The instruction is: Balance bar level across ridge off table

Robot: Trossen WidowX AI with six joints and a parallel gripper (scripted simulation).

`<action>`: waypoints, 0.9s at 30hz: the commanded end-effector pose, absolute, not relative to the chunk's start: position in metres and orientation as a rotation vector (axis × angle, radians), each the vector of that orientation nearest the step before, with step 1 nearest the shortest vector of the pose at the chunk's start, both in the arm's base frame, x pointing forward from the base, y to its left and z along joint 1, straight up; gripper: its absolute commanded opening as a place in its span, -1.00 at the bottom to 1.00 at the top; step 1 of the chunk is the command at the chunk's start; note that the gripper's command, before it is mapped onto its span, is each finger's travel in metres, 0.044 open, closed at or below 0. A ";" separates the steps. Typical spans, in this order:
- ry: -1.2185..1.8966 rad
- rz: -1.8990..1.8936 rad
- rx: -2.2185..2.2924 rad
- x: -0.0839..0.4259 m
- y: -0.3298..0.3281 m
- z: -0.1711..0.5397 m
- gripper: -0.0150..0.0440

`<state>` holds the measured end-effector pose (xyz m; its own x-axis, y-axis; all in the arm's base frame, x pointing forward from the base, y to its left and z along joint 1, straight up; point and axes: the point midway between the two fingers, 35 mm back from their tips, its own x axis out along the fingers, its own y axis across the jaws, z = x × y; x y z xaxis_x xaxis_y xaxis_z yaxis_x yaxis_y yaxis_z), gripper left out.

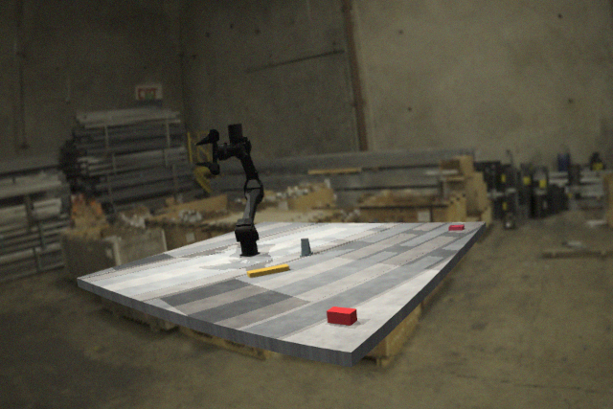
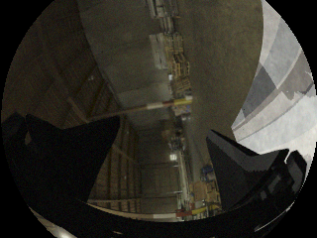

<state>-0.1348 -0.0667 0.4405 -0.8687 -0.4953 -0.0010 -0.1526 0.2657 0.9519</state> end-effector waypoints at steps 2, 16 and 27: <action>-2.220 -1.651 0.599 -0.133 -0.069 0.441 0.69; -1.551 -1.945 0.662 -0.089 -0.137 0.436 0.58; -0.957 -2.073 0.613 -0.051 -0.181 0.424 0.58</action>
<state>-0.0596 -0.1715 0.4270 -0.6289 -0.7728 -0.0855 0.3615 -0.3879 0.8478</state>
